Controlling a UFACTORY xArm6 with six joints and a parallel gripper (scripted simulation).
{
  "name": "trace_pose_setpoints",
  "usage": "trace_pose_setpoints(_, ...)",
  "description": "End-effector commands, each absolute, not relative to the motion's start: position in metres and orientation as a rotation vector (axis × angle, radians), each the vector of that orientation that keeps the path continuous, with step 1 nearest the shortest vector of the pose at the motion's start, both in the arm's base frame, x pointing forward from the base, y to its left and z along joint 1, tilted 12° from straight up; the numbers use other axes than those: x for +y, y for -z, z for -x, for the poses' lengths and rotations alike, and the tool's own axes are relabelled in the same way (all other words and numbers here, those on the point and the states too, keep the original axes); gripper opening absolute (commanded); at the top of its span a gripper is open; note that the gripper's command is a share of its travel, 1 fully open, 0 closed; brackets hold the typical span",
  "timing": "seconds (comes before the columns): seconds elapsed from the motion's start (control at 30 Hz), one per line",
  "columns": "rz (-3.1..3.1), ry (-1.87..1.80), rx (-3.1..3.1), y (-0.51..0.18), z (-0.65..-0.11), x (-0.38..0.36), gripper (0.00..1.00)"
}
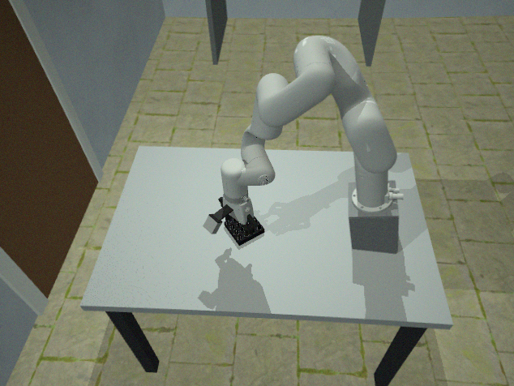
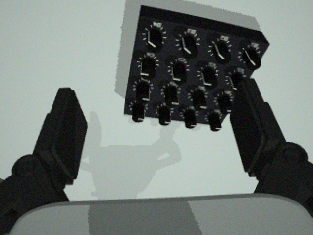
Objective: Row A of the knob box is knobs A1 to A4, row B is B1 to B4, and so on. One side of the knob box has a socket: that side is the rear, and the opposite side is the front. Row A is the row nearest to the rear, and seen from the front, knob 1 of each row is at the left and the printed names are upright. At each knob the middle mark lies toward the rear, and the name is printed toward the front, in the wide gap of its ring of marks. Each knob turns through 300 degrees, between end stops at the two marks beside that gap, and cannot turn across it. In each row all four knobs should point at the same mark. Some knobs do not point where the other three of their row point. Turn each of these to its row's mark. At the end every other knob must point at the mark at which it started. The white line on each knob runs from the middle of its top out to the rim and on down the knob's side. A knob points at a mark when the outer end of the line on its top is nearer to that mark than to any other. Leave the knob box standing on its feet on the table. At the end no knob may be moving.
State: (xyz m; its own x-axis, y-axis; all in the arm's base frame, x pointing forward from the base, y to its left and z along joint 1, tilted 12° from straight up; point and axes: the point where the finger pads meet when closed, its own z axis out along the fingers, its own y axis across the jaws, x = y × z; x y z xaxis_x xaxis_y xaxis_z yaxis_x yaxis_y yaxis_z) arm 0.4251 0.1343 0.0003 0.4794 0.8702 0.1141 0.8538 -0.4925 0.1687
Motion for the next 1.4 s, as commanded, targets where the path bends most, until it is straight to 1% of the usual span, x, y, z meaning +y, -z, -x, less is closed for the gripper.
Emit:
trace_pose_setpoints(0.0, -2.626, -0.288, 1.535, -0.037, -0.419, 0.134, 1.0)
trace_pose_setpoints(0.23, -2.626, -0.288, 1.535, -0.077, -0.411, 0.133, 1.0)
trace_pose_setpoints(0.47, -2.626, -0.288, 1.535, -0.093, -0.408, 0.133, 1.0)
trace_pose_setpoints(1.37, -2.626, -0.288, 1.535, -0.095, -0.407, 0.133, 1.0)
